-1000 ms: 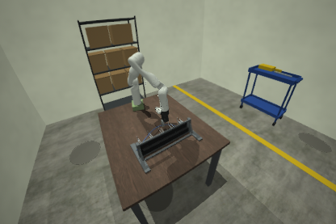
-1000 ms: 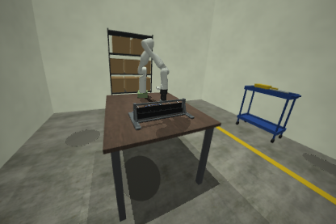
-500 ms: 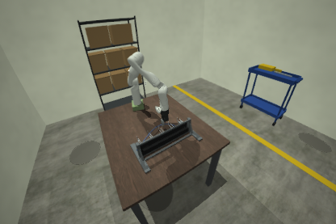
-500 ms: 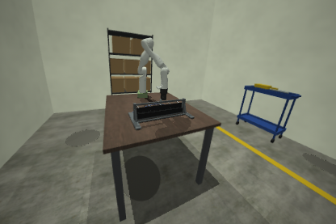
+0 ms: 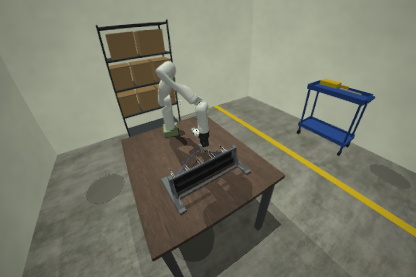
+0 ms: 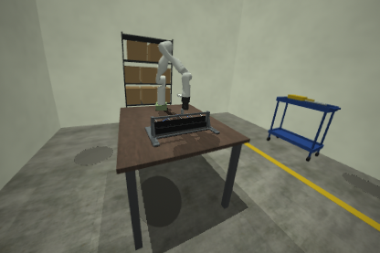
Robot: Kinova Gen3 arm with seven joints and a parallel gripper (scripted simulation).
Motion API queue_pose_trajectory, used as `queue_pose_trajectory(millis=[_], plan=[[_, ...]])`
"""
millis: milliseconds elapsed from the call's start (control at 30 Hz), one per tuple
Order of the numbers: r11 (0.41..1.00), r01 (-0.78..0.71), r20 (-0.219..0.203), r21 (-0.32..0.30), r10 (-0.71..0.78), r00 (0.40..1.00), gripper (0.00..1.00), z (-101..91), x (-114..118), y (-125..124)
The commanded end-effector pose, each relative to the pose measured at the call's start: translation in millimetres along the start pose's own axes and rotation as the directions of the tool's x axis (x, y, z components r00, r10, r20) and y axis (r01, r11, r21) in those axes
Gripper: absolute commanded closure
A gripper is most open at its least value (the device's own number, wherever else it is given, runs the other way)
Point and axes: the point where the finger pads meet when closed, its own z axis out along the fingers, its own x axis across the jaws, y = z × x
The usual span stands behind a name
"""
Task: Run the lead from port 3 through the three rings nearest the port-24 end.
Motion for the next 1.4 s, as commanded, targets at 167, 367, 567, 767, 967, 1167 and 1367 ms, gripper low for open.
queue_pose_trajectory(millis=[167,367,567,767,967,1167,1367], plan=[[1.0,-0.004,0.006,0.002,0.004,1.0,1.0,-22.0,-2.5,-2.6],[1.0,-0.004,0.006,0.002,0.004,1.0,1.0,-35.9,-2.4,-2.7],[1.0,-0.004,0.006,0.002,0.004,1.0,1.0,-45.5,-2.0,-2.8],[1.0,-0.004,0.006,0.002,0.004,1.0,1.0,-49.3,-2.1,-2.8],[1.0,-0.003,0.005,0.002,0.003,1.0,1.0,-51.2,-1.6,-3.0],[1.0,0.0,0.006,0.002,0.0,1.0,1.0,-51.7,-4.0,-2.8],[0.997,0.08,0.007,0.002,-0.08,0.997,1.0,-52.0,-36.7,-5.8]])
